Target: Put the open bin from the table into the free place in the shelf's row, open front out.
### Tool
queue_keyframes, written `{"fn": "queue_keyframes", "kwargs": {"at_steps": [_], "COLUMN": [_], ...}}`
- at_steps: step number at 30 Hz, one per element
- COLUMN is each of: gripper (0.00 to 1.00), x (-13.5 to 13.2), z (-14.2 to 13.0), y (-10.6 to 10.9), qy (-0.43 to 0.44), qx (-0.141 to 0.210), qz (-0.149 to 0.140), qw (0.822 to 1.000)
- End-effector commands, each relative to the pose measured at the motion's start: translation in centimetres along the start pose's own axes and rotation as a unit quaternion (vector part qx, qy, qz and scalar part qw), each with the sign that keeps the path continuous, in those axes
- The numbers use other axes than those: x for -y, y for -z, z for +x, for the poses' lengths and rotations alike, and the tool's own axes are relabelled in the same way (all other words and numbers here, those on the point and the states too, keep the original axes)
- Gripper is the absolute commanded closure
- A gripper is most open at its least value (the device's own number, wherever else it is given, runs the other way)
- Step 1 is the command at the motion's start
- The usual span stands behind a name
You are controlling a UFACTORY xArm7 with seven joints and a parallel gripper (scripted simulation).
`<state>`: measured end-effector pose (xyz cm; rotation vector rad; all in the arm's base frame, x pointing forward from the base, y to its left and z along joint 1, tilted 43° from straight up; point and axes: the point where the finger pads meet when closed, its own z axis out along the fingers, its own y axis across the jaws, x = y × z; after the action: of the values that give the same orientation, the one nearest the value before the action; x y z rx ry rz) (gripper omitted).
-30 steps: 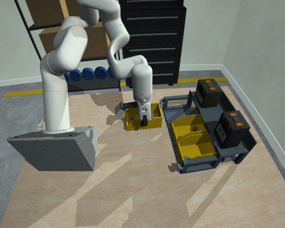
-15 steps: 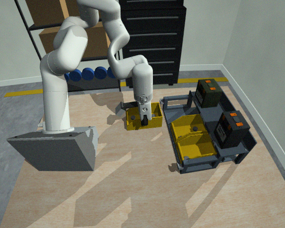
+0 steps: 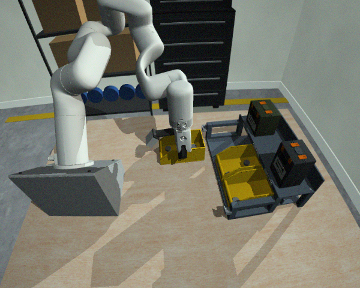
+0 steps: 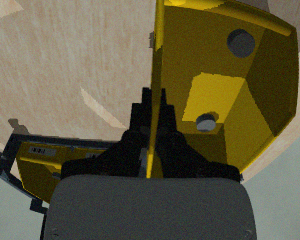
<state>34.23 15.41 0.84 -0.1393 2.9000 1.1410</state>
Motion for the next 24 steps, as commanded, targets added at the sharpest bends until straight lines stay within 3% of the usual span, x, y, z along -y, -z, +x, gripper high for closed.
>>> {"fn": "queue_keyframes", "kwargs": {"at_steps": [1, 24], "gripper": [1.00, 1.00], "x": [-0.20, -0.05], "z": [0.12, 0.18], "y": [-0.20, -0.15], "qy": [0.001, 0.001], "qx": [-0.003, -0.003], "qz": [-0.002, -0.002], "qw": [1.000, 1.000]}}
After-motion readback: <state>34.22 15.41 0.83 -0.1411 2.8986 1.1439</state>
